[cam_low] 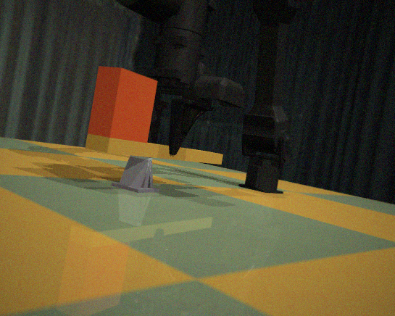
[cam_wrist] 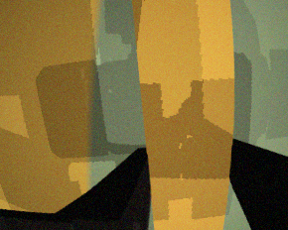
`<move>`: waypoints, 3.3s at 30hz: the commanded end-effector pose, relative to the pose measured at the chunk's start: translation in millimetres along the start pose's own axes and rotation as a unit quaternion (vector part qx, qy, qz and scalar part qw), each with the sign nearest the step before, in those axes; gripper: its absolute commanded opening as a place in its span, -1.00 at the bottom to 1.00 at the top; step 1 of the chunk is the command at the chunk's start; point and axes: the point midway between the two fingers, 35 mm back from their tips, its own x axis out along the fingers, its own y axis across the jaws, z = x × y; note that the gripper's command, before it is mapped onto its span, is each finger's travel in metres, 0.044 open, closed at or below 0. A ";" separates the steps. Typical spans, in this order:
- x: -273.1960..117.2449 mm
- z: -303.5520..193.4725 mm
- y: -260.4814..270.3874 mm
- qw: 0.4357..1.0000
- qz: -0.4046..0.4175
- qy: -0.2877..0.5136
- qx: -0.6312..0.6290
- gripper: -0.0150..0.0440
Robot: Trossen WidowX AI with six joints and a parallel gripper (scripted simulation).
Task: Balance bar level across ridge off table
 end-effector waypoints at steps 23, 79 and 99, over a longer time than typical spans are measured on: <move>0.0 0.0 0.0 1.000 0.000 0.000 0.000 0.07; 0.0 0.0 0.0 1.000 0.000 0.000 0.000 0.58; -99.9 0.1 0.1 1.000 0.000 0.000 0.000 1.00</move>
